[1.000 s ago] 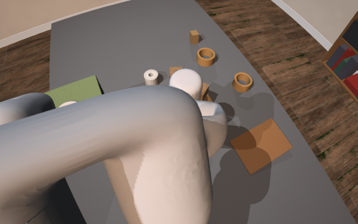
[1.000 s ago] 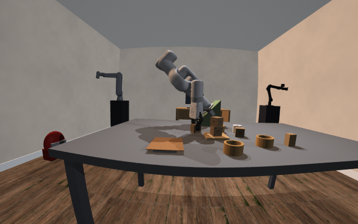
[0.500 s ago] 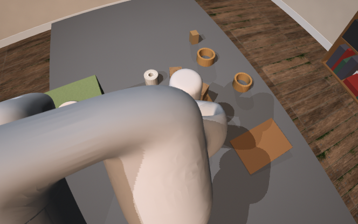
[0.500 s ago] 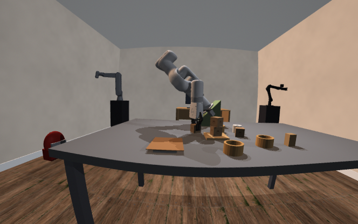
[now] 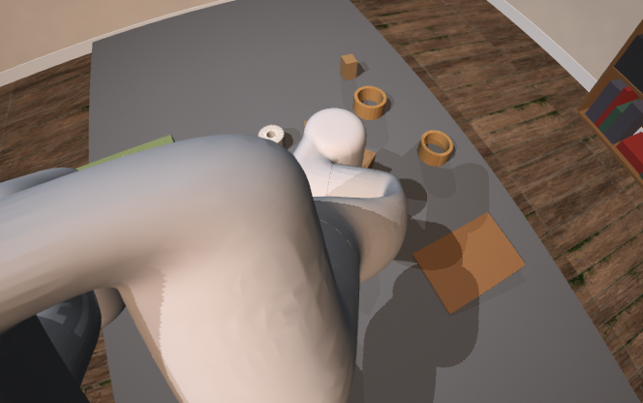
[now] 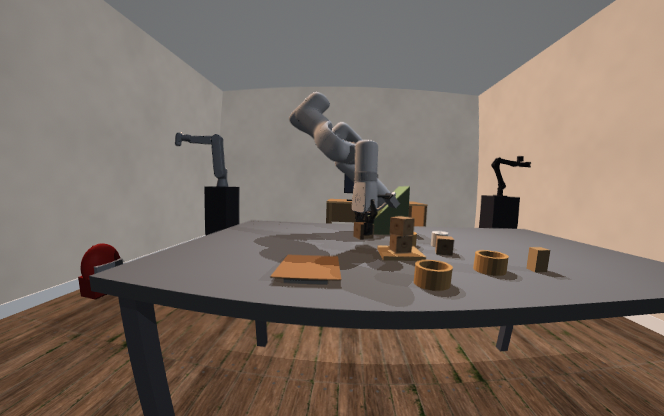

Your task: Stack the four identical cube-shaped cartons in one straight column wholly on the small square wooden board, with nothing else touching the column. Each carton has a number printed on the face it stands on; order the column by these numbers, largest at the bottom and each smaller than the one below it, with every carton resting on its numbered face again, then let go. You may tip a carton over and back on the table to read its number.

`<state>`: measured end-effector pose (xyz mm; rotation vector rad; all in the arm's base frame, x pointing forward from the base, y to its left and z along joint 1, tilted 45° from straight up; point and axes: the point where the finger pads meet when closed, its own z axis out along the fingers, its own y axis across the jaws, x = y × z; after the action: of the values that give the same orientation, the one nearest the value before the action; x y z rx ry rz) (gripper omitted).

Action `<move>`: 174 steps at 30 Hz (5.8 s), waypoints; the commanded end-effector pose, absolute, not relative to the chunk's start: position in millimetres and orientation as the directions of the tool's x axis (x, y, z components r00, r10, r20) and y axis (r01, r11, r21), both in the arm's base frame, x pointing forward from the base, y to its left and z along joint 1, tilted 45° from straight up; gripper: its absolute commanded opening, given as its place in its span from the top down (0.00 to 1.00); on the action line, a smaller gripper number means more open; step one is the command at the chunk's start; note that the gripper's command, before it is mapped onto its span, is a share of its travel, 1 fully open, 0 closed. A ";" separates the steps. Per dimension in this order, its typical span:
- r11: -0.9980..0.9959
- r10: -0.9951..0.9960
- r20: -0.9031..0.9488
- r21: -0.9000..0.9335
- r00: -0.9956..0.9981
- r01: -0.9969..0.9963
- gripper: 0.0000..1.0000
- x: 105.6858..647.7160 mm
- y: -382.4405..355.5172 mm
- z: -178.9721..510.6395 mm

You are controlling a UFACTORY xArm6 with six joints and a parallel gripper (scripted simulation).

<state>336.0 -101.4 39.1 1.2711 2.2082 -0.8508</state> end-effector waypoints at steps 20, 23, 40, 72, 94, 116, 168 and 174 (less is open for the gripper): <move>0.385 0.601 -0.645 -0.286 -0.473 0.878 1.00 389.0 46.5 95.5; 0.385 0.600 -0.645 -0.286 -0.473 0.878 1.00 394.7 55.5 90.5; 0.384 0.600 -0.645 -0.286 -0.473 0.878 1.00 423.6 53.8 37.7; 0.385 0.600 -0.644 -0.287 -0.474 0.877 0.00 424.5 44.1 27.7; 0.385 0.600 -0.644 -0.287 -0.474 0.877 0.00 424.5 44.1 27.7; 0.386 0.602 -0.642 -0.287 -0.475 0.877 0.00 418.0 87.8 71.5; 0.386 0.602 -0.642 -0.287 -0.475 0.877 0.00 418.0 87.8 71.5; 0.386 0.602 -0.642 -0.287 -0.475 0.877 0.00 418.0 87.8 71.5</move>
<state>417.1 86.6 70.6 1.2727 2.2136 -0.8541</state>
